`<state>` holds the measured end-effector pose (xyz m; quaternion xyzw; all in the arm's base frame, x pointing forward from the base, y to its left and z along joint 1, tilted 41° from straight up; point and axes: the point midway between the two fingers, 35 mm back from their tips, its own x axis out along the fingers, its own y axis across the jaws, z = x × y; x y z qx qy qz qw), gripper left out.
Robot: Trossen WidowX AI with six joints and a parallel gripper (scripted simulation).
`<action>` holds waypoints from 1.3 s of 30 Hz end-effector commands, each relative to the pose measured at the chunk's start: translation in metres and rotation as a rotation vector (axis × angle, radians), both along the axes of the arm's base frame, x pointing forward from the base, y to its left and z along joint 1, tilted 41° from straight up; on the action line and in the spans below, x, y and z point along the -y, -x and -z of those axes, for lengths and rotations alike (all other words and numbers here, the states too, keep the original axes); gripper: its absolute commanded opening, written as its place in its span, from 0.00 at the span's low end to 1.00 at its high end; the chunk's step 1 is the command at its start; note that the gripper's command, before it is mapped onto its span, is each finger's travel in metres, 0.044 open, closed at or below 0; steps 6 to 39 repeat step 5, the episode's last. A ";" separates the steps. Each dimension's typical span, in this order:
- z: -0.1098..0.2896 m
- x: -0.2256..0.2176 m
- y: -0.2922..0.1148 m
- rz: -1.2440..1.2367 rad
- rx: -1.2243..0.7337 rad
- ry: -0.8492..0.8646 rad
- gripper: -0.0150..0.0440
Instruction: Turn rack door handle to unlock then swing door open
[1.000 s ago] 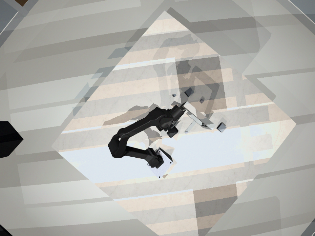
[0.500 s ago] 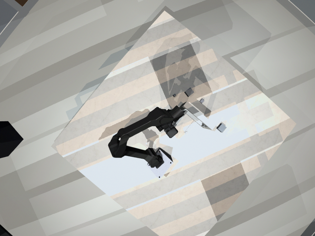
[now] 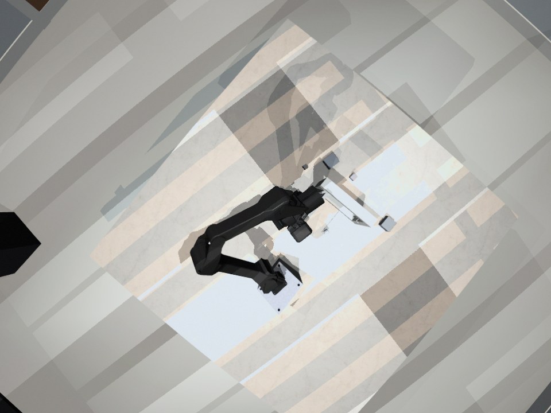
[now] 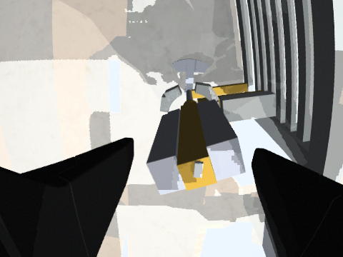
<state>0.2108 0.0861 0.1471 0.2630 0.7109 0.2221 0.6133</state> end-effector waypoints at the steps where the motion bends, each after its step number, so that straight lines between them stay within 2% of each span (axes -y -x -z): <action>1: -0.005 0.004 -0.003 0.002 0.006 0.003 0.75; 39: -0.009 0.008 -0.004 0.008 0.002 0.004 0.75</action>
